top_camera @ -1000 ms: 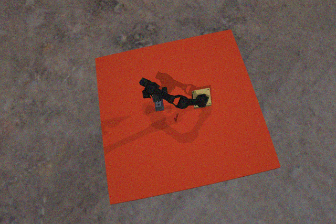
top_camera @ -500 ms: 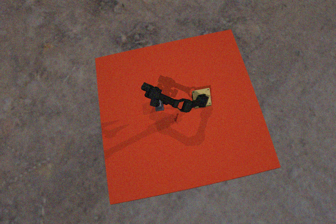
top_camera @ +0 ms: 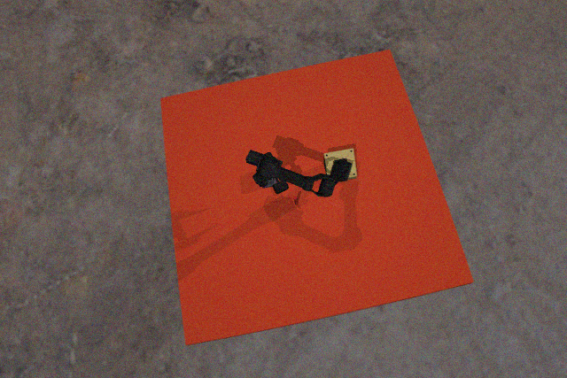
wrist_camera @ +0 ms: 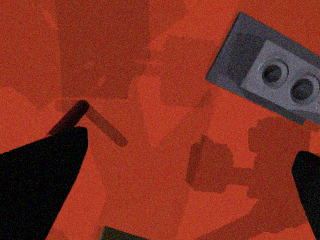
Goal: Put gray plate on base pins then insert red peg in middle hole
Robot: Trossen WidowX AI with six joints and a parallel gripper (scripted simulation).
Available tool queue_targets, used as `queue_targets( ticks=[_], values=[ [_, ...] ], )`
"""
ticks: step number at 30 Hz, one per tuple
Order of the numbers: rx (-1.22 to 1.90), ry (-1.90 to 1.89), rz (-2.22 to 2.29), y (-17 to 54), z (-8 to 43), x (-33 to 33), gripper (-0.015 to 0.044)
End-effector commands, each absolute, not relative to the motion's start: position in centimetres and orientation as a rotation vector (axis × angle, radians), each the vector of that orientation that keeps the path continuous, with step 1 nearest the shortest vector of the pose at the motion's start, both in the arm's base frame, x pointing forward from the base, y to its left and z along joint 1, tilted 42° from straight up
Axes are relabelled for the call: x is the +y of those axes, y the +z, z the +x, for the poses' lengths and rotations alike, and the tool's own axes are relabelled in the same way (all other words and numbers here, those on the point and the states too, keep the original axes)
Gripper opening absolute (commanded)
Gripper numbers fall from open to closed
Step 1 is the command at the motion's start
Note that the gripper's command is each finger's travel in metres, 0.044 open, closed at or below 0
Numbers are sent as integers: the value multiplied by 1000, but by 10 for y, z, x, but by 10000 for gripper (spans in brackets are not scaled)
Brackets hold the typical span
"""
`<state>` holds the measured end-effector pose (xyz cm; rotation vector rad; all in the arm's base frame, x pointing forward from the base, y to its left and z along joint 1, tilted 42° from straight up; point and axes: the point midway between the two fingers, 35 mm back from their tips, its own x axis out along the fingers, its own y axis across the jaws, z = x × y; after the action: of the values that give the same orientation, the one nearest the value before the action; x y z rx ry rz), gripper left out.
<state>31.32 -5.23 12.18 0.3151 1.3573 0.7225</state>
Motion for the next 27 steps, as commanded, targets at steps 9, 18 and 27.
queue_targets(
  ticks=[9,18,27],
  values=[
    [1682,-135,1244,154,248,8,440],
    [1703,-339,1418,161,236,20,440],
    [1703,-339,1418,160,237,20,440]
  ],
)
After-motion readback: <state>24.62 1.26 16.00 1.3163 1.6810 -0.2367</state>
